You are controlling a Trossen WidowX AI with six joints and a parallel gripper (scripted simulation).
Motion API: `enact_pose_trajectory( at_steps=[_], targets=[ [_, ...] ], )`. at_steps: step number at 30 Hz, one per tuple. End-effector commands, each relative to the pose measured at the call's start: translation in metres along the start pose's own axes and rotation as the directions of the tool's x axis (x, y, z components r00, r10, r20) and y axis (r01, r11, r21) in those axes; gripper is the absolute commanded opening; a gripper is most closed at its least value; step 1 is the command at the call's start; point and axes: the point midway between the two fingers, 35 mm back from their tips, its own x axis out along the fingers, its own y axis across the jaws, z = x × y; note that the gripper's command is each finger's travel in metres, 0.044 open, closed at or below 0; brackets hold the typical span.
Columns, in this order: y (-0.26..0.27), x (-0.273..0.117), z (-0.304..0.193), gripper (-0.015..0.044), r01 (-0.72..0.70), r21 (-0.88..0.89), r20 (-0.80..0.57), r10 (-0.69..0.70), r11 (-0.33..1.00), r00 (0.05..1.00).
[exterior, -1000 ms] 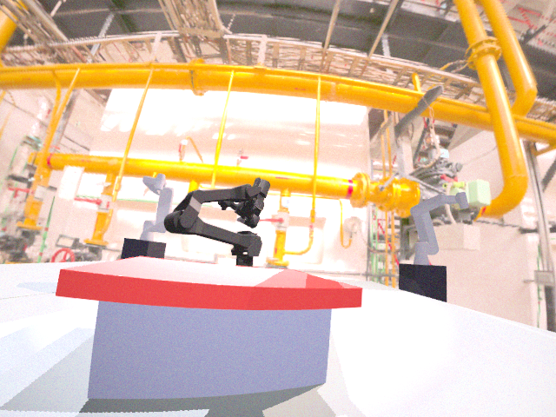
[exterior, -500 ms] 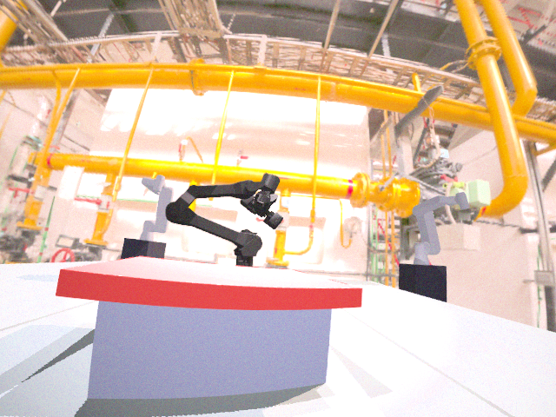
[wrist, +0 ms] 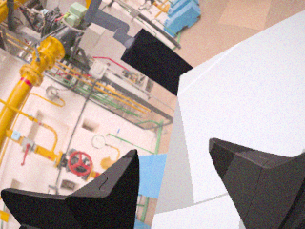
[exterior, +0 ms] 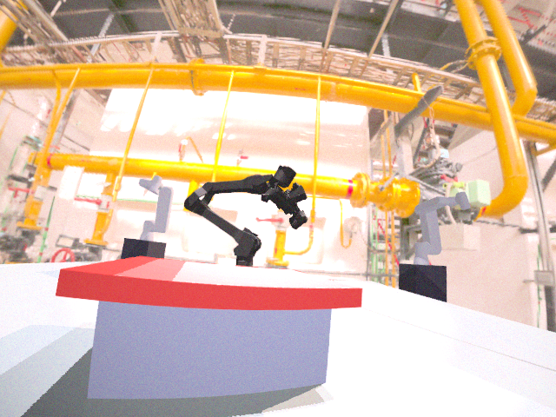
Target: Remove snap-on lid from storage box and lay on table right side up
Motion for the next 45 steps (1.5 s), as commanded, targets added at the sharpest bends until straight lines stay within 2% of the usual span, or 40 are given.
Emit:
enact_pose_trajectory(
  at_steps=[1, 3, 7, 10, 12, 16, 20, 22, 27, 30, 32, 37, 39, 45],
  targets=[
    [-0.031, -0.009, 0.028, 0.0235, 0.127, 0.131, 0.108, -0.142, 0.983, 0.984],
    [-0.044, -0.013, 0.037, 0.0235, 0.179, 0.146, 0.145, -0.2, 0.973, 0.969],
    [-0.081, -0.036, 0.062, 0.0235, 0.279, 0.313, 0.245, -0.36, 0.908, 0.9],
    [-0.108, -0.059, 0.078, 0.0235, 0.322, 0.44, 0.302, -0.476, 0.838, 0.826],
    [-0.115, -0.066, 0.081, 0.0235, 0.327, 0.476, 0.315, -0.506, 0.816, 0.803],
    [-0.152, -0.112, 0.093, 0.0235, 0.314, 0.673, 0.363, -0.668, 0.67, 0.649],
    [-0.185, -0.167, 0.093, 0.0235, 0.22, 0.835, 0.365, -0.808, 0.504, 0.463],
    [-0.19, -0.176, 0.092, 0.0235, 0.198, 0.855, 0.362, -0.825, 0.479, 0.434],
    [-0.218, -0.247, 0.075, 0.0235, -0.004, 0.952, 0.301, -0.929, 0.308, 0.215],
    [-0.229, -0.292, 0.056, 0.0235, -0.158, 0.962, 0.236, -0.968, 0.221, 0.082],
    [-0.23, -0.3, 0.051, 0.0235, -0.189, 0.96, 0.22, -0.974, 0.206, 0.057],
    [-0.235, -0.364, 0.006, 0.0235, -0.434, 0.892, 0.081, -0.989, 0.126, -0.12],
    [-0.234, -0.38, -0.008, 0.0235, -0.495, 0.861, 0.04, -0.986, 0.116, -0.16],
    [-0.234, -0.382, -0.01, 0.0235, -0.503, 0.857, 0.035, -0.986, 0.115, -0.165]
  ],
)
